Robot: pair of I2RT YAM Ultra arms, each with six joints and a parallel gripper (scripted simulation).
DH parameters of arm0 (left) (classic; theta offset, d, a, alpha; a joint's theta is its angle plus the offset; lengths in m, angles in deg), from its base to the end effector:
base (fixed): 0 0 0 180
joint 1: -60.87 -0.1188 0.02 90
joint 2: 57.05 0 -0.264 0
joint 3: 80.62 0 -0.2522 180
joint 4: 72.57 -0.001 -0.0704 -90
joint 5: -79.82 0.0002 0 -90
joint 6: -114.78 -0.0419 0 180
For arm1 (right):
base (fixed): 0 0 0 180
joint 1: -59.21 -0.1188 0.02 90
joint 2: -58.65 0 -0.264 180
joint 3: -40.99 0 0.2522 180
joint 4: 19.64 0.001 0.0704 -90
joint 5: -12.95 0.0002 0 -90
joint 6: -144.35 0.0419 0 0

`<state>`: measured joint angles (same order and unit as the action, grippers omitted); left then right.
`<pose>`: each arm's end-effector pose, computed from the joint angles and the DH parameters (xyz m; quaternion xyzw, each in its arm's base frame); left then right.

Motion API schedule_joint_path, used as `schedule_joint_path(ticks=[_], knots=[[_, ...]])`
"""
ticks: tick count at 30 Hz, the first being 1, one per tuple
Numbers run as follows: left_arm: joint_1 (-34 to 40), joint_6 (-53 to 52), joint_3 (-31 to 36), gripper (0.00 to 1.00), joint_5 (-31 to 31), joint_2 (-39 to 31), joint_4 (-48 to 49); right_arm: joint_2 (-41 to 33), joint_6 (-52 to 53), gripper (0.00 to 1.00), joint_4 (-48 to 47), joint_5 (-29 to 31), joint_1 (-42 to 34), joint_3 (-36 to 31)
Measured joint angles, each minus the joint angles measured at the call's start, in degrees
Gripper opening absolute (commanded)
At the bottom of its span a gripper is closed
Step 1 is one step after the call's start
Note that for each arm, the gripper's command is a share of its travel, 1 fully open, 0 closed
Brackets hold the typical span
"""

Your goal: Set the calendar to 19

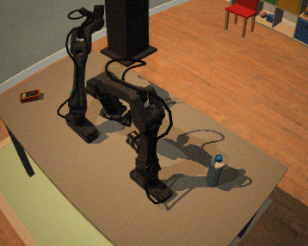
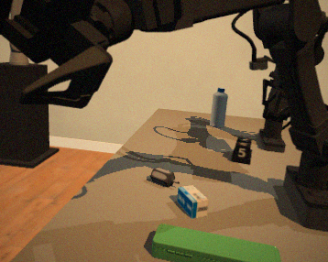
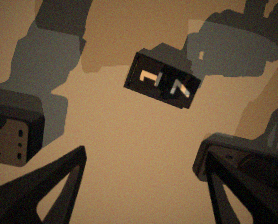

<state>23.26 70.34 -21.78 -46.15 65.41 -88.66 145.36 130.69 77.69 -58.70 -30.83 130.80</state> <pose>0.3910 0.3336 0.3045 -0.6455 0.4520 0.2092 0.5790 0.0120 0.2484 0.2861 -0.1235 0.9788 -0.0551 0.1539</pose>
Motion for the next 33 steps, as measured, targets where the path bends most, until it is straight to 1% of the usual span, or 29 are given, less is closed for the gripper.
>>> schedule_joint_path(ticks=[21, 25, 33], knots=[[0.0, 0.0, 0.0, 1.0, 0.0, 0.0, 0.0, 0.0, -0.74, 1.0, -0.09, -0.04, 0.0, 0.0], [0.0, 0.0, 0.0, 1.0, 0.0, 0.0, 0.0, 0.0, -5.44, 1.0, -0.48, 0.07, -0.02, 0.0], [0.0, 0.0, 0.0, 1.0, 0.0, 0.0, 0.0, 0.02, -22.86, 1.0, -1.79, 1.05, -0.55, -2.58]])
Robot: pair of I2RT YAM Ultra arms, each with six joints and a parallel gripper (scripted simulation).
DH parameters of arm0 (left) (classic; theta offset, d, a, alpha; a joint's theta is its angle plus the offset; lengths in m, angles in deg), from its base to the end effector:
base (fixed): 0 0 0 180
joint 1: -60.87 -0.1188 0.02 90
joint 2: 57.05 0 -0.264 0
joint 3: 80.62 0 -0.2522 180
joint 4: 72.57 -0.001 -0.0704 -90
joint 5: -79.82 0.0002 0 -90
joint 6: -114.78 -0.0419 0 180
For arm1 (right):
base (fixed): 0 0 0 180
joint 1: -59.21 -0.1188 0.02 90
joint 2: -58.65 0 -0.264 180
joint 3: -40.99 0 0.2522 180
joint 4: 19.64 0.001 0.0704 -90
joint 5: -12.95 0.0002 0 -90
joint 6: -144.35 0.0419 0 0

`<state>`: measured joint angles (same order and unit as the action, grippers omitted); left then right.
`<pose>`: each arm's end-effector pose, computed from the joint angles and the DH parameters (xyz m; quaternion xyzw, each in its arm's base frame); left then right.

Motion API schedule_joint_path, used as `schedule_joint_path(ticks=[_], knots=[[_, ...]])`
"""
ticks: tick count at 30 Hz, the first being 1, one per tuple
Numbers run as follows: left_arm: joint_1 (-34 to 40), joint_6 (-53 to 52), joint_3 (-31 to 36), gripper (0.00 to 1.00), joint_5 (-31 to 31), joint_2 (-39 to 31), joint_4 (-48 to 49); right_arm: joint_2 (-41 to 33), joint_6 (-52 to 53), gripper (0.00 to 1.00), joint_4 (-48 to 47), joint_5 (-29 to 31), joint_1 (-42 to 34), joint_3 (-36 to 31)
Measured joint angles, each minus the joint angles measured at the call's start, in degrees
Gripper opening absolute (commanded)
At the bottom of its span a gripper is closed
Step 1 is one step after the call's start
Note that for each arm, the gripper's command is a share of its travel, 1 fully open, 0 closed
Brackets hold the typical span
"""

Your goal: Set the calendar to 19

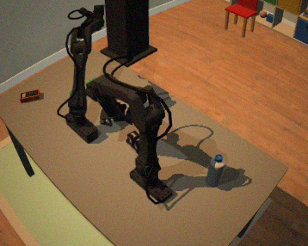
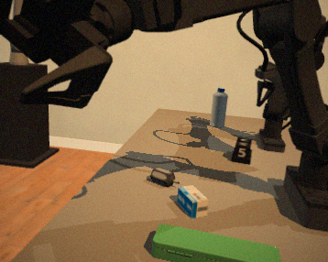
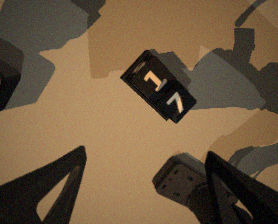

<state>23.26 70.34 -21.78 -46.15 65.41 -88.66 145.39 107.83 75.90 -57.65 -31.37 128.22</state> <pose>0.3910 0.3336 0.3045 -0.6455 0.4520 0.2092 0.5790 0.0104 0.2474 0.2751 -0.3203 0.9312 -0.0932 0.1467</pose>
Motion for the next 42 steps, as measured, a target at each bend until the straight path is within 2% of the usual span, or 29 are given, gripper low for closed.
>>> schedule_joint_path(ticks=[21, 42], knots=[[0.0, 0.0, 0.0, 1.0, 0.0, 0.0, 0.0, -3.1, -45.33, 1.0, -4.42, 0.48, -0.31, -5.44], [0.0, 0.0, 0.0, 1.0, 0.0, 0.0, 0.0, -6.73, -95.38, 1.0, -8.9, -0.33, 0.79, -10.71]])
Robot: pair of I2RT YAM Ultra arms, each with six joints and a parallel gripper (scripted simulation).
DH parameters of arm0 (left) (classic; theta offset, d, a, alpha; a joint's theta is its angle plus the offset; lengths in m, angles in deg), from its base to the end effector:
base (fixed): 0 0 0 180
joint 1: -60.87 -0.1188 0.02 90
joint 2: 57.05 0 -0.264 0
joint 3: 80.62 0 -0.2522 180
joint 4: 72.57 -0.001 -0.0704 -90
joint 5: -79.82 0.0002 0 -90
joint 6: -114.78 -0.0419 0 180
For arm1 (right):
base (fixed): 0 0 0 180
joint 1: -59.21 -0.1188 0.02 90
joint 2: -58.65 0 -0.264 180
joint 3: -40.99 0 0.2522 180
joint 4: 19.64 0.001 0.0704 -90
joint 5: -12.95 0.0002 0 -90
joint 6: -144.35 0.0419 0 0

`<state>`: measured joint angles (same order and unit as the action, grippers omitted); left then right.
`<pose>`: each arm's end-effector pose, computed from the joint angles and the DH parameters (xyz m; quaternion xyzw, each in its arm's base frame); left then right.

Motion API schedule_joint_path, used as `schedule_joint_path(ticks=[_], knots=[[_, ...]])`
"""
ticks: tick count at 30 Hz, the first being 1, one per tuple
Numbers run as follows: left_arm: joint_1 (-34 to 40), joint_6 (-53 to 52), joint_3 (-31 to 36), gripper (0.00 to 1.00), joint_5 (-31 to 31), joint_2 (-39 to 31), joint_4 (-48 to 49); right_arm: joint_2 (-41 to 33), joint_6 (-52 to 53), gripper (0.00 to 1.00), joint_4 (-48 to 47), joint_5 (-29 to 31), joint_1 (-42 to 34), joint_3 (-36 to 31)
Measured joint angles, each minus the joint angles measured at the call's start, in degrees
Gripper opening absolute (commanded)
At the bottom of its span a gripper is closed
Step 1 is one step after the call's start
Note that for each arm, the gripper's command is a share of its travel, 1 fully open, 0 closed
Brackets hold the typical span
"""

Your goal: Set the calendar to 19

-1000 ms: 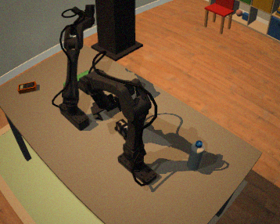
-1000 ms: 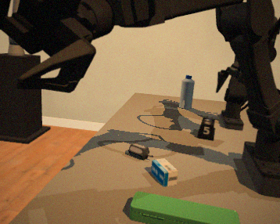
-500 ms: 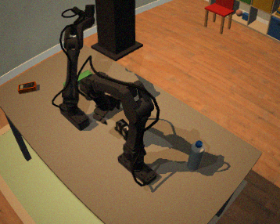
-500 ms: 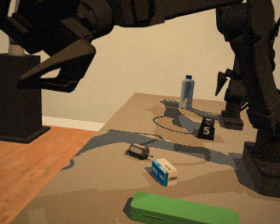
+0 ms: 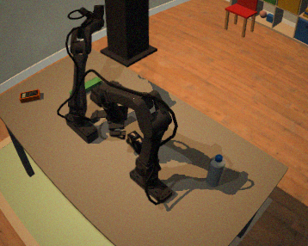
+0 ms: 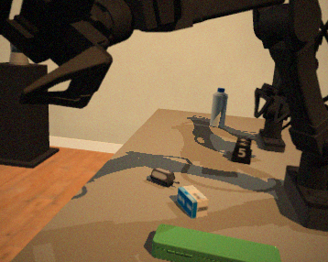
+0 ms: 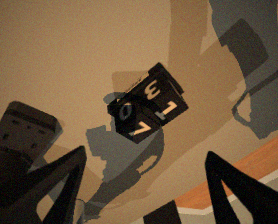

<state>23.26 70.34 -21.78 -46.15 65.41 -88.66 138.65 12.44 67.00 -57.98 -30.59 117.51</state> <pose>0.3910 0.3336 0.3045 -0.6455 0.4520 0.2092 0.5790 0.0135 0.2254 0.2535 -0.9000 0.4032 -0.1518 0.0663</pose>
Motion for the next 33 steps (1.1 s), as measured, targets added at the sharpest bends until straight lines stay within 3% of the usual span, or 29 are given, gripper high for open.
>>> schedule_joint_path(ticks=[18, 33], knots=[[0.0, 0.0, 0.0, 1.0, 0.0, 0.0, 0.0, -1.77, -38.58, 1.0, -2.47, -2.27, 2.49, -2.84], [0.0, 0.0, 0.0, 1.0, 0.0, 0.0, 0.0, -2.08, -44.63, 1.0, -2.62, -3.28, 3.26, -3.04]])
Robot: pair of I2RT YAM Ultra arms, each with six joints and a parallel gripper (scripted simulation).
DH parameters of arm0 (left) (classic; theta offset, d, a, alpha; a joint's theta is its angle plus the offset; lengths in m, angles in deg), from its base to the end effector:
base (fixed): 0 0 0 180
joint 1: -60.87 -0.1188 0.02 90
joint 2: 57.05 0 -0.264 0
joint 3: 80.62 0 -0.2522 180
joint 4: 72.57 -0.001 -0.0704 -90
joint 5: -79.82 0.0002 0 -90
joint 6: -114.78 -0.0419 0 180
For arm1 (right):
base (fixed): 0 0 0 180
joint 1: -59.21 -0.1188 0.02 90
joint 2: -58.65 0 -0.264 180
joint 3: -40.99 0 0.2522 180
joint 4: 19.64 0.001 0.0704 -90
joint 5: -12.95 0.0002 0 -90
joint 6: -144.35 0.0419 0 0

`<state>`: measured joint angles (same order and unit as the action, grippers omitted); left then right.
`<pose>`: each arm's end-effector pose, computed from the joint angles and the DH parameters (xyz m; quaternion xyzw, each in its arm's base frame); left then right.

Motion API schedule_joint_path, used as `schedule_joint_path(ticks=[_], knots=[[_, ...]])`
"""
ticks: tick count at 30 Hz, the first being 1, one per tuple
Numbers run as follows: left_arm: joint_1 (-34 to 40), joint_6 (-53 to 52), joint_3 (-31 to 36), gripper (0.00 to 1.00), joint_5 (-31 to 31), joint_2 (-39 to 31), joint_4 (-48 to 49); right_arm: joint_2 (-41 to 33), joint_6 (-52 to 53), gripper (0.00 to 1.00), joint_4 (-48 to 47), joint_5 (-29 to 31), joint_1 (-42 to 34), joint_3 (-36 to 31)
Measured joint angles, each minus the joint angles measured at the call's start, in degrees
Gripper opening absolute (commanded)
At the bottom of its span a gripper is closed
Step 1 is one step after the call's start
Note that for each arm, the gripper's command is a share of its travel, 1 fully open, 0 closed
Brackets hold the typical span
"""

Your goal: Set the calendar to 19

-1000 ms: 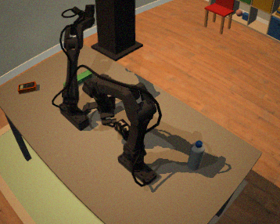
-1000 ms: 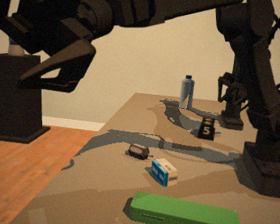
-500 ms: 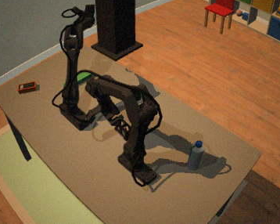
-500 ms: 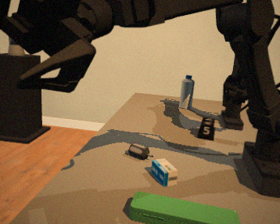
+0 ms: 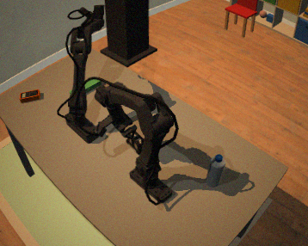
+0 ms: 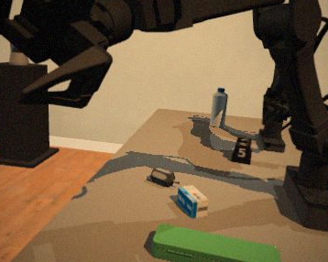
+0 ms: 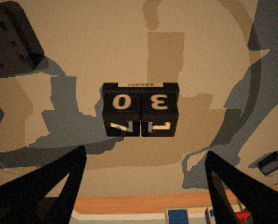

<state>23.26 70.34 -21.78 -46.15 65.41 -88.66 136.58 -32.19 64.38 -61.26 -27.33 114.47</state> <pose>0.3910 0.3336 0.3045 -0.6455 0.4520 0.2092 0.5790 0.0236 0.2180 0.2467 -0.9885 0.0616 -0.1373 0.0132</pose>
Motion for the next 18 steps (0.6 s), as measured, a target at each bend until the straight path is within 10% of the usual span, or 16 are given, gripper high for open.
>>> schedule_joint_path(ticks=[4, 18], knots=[[0.0, 0.0, 0.0, 1.0, 0.0, 0.0, 0.0, 0.0, 0.0, 0.69, -0.11, -0.11, 0.0, 0.0], [0.0, 0.0, 0.0, 1.0, 0.0, 0.0, 0.0, 2.47, 19.06, 0.69, -3.56, -5.14, 7.34, 0.0]])
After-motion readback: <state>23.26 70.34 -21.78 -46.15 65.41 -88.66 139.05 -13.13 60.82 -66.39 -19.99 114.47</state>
